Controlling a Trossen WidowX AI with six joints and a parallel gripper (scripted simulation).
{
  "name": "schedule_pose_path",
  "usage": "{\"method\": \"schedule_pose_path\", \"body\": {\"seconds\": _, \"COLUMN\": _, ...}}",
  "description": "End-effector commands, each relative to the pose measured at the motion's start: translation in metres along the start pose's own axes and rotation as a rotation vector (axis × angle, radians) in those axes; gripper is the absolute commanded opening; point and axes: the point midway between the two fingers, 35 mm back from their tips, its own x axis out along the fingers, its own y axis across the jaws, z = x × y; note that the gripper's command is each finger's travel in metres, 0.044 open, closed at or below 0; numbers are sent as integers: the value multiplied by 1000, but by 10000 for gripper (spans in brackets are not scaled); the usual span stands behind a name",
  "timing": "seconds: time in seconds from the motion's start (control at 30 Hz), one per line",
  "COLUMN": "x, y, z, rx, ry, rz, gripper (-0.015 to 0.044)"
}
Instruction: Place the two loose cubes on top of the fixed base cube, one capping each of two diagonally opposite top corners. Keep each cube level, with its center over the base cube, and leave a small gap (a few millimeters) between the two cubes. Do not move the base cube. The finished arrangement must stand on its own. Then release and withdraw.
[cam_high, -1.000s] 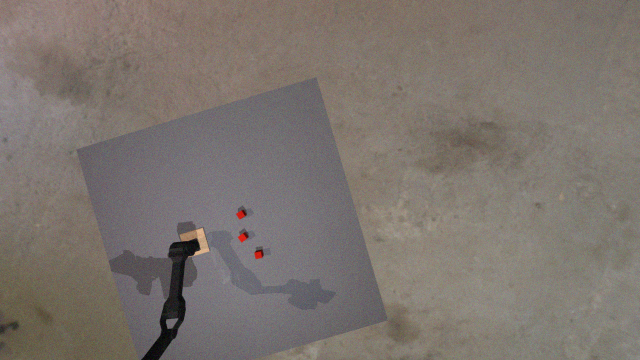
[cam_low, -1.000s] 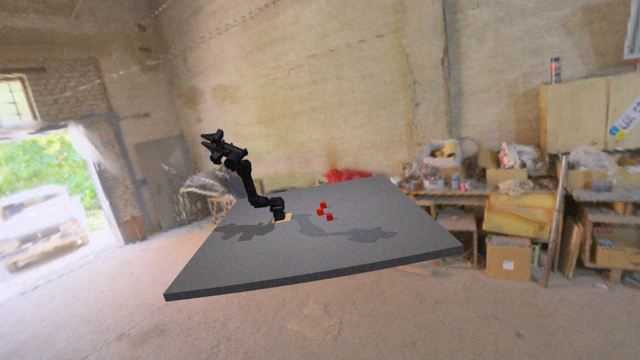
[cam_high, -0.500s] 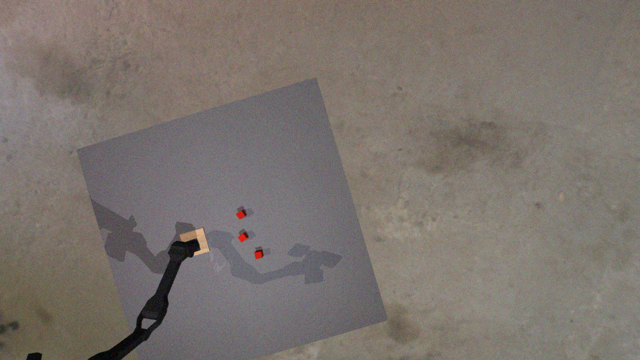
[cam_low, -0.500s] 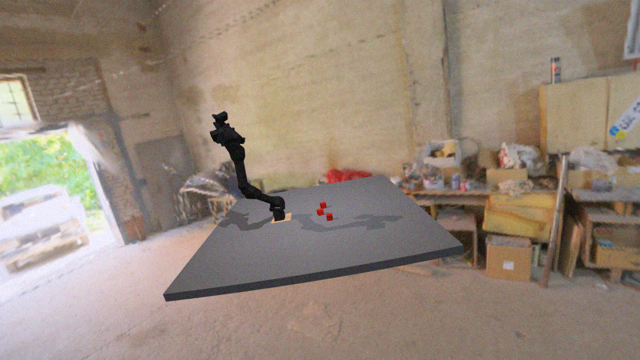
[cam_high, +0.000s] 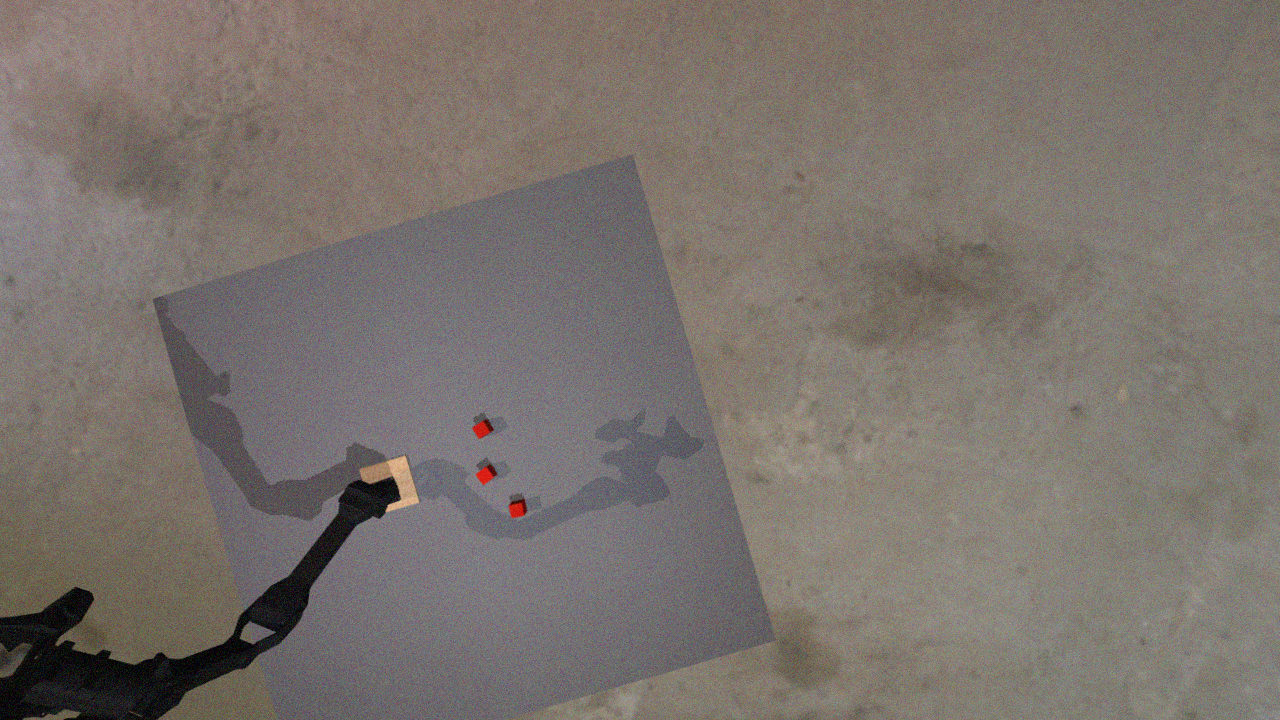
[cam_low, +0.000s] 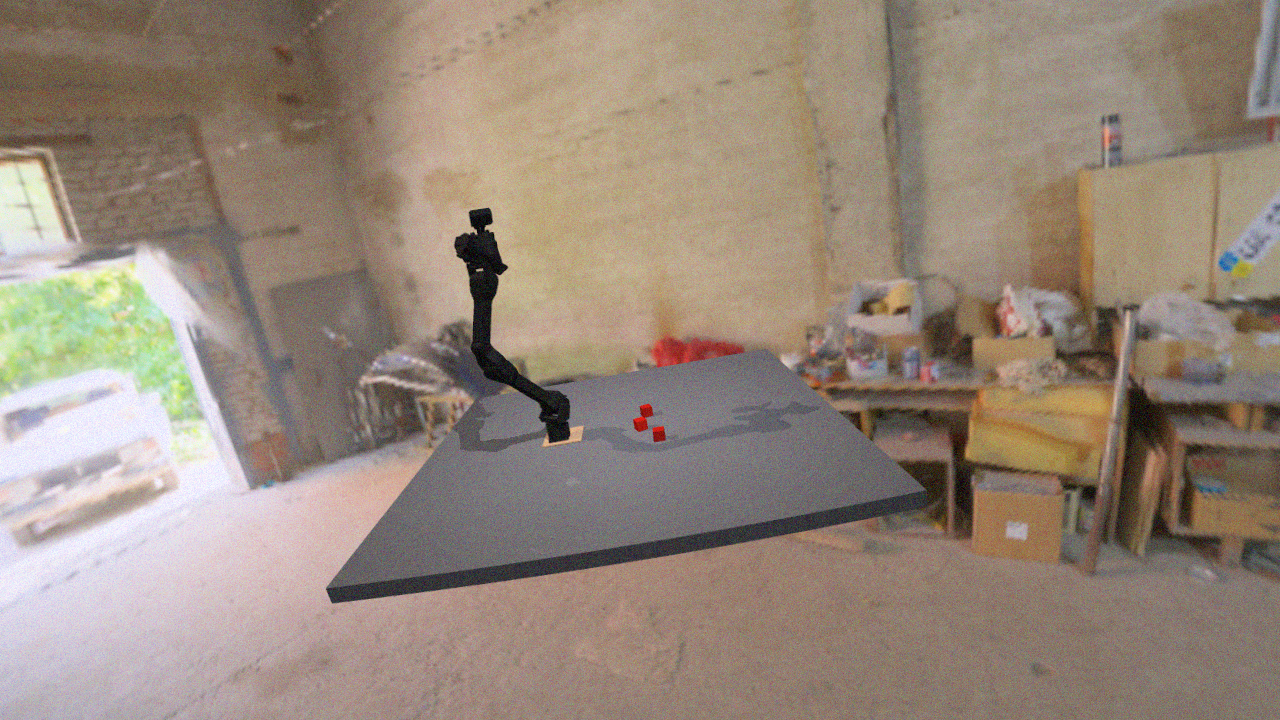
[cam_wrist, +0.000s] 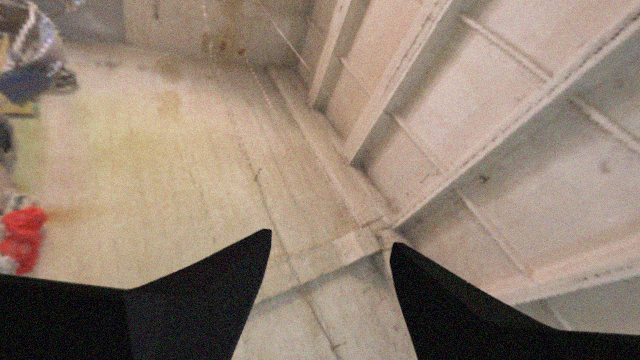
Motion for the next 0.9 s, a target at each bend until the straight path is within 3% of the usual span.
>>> {"method": "schedule_pose_path", "body": {"seconds": 0.0, "x": 19, "y": 22, "z": -56, "rx": -16, "ry": 170, "rz": 52, "gripper": 265}}
{"method": "schedule_pose_path", "body": {"seconds": 0.43, "x": 18, "y": 75, "z": -211, "rx": -56, "ry": 627, "rz": 212, "gripper": 265}}
{"method": "schedule_pose_path", "body": {"seconds": 0.87, "x": -58, "y": 116, "z": -346, "rx": -58, "ry": 1072, "rz": 405, "gripper": 265}}
